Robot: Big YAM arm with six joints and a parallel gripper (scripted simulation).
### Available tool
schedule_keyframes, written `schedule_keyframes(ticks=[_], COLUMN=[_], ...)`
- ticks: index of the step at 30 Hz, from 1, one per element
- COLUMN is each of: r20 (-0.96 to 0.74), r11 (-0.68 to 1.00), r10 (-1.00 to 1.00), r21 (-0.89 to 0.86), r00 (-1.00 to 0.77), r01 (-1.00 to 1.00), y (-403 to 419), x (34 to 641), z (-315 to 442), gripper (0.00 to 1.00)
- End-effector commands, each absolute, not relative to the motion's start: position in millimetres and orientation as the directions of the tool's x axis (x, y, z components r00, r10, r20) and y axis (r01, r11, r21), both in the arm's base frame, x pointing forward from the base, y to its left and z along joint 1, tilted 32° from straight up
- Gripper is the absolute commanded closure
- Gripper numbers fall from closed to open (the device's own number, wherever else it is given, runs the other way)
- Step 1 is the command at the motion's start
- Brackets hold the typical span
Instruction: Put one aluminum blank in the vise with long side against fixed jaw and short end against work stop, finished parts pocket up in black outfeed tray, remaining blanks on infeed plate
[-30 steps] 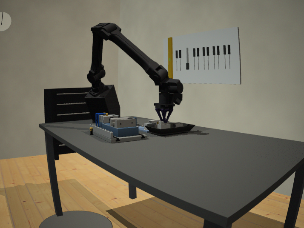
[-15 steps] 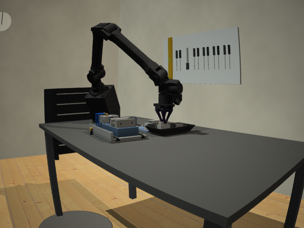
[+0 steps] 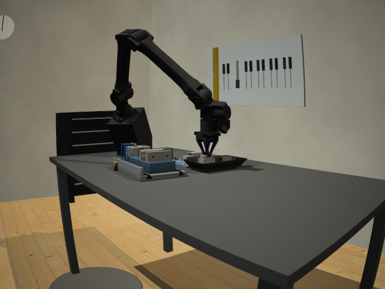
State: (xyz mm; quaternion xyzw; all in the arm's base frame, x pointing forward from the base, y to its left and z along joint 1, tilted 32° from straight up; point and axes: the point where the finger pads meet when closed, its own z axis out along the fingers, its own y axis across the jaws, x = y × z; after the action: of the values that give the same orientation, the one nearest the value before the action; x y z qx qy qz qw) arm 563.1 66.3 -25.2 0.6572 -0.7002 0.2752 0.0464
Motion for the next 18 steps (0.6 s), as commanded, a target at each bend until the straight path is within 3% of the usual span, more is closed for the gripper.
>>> schedule_keyframes(ticks=[1, 18], r20=[0.434, 0.434], r11=[-0.015, -0.015], r10=[-0.892, -0.892], r21=[-0.304, -0.304], r00=[-0.124, -0.124], r01=[-0.953, -0.953], y=[57.8, 57.2], x=[559.2, 557.7], z=[-40.4, -42.4], gripper=[1.0, 1.0])
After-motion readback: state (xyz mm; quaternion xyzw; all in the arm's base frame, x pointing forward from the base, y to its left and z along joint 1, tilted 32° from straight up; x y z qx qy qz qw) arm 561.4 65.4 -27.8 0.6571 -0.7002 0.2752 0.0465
